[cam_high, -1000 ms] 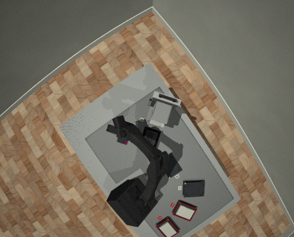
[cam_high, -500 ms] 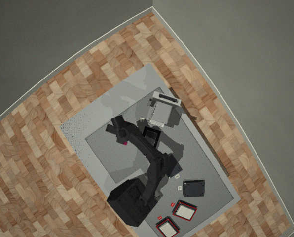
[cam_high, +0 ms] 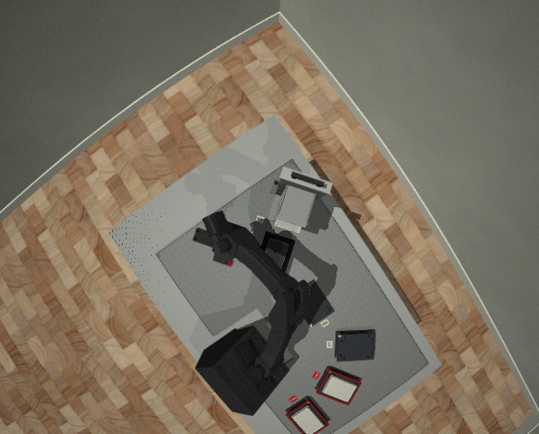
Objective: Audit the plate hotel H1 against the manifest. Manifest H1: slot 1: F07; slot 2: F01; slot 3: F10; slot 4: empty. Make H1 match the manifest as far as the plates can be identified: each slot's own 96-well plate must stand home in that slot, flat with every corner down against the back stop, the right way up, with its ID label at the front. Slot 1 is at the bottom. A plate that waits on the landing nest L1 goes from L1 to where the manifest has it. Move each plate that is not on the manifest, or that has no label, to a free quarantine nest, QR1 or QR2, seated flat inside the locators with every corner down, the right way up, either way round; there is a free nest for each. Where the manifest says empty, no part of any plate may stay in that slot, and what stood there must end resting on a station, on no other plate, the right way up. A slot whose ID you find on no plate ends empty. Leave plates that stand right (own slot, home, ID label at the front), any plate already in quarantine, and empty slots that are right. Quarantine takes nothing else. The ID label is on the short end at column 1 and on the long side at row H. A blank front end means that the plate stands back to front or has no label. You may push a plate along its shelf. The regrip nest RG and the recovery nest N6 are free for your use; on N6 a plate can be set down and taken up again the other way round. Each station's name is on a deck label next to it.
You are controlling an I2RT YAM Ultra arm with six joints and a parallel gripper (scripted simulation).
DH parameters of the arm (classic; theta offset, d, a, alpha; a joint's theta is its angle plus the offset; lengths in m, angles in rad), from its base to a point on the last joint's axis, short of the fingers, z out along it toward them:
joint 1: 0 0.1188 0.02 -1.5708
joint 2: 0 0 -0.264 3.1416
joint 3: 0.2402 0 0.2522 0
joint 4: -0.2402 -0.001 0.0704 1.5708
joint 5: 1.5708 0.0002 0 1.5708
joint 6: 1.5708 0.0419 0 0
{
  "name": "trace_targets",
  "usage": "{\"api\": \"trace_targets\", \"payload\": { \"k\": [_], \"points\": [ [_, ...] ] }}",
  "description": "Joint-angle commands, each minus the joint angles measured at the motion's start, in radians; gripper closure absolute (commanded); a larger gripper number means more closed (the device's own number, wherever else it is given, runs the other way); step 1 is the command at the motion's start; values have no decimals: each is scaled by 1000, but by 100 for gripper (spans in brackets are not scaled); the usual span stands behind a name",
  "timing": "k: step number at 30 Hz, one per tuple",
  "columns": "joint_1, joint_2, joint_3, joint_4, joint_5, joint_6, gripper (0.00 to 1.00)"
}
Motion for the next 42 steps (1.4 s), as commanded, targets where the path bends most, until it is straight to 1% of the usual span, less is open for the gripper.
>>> {"api": "trace_targets", "payload": {
  "k": [1,13,27,29,42],
  "points": [
    [19,-8,4,0,0,1,0],
    [19,-8,4,0,0,1,0],
    [78,-23,95,-155,7,77,0],
    [78,-23,95,-155,7,77,0],
    [132,-20,205,-309,11,149,0]
  ]
}}
